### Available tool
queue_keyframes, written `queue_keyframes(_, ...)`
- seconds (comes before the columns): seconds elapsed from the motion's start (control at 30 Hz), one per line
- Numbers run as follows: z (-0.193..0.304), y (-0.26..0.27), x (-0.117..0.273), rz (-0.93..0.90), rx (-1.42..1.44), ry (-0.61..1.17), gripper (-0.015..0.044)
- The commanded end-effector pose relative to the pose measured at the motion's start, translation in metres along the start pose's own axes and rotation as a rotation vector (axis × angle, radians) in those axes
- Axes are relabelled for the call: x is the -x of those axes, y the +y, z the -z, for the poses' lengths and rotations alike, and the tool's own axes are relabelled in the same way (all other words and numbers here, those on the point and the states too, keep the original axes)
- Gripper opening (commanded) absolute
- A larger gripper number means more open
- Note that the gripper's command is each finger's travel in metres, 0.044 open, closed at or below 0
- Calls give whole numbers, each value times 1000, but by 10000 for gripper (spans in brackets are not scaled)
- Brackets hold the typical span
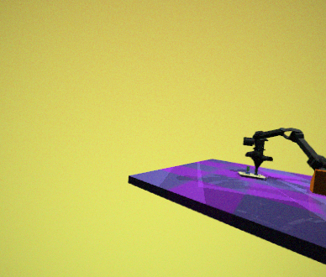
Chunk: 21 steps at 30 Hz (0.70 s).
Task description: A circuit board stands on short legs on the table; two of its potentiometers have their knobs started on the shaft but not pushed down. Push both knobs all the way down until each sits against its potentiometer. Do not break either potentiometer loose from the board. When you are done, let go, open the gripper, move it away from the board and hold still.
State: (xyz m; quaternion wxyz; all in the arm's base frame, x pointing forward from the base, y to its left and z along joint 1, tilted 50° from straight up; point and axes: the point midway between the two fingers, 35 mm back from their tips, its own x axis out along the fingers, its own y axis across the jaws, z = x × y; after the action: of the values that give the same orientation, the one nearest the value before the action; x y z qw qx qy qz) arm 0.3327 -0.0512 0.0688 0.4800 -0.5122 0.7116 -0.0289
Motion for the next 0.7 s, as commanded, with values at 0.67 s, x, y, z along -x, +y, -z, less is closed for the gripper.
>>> queue_keyframes(0.67, 1, -3, 13, 2, -8, 9, 184)
